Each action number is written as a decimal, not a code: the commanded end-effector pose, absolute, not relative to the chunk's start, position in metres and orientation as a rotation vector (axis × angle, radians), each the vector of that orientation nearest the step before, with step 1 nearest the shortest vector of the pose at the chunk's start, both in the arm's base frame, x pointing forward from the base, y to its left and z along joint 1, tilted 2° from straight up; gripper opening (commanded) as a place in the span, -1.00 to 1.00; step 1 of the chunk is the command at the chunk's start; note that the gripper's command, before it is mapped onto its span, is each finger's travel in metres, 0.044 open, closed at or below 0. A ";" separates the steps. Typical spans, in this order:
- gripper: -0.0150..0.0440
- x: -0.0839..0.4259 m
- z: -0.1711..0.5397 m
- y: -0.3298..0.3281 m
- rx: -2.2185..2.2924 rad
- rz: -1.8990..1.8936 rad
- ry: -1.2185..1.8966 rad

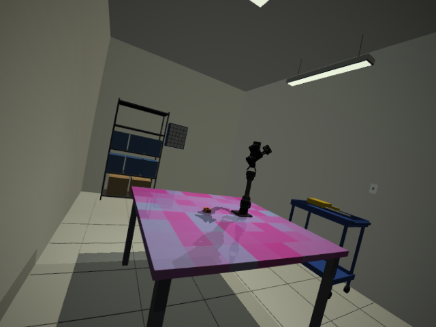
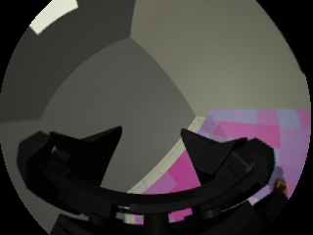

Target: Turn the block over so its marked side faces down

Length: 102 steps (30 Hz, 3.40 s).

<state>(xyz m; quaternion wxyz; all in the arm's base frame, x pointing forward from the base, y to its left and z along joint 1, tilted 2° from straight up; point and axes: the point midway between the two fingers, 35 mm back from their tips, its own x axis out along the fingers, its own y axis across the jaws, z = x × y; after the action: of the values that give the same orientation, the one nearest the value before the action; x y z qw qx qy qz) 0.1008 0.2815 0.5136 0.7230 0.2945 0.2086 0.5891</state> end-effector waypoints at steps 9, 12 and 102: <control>1.00 0.238 0.384 0.273 0.341 0.800 0.647; 1.00 0.269 0.346 0.254 0.254 0.677 0.721; -0.03 0.331 0.050 0.023 -0.141 0.147 1.509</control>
<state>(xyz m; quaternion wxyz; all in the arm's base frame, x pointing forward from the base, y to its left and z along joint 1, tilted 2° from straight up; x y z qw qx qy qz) 0.3306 0.0231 0.0500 0.7241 -0.0611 0.6839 0.0650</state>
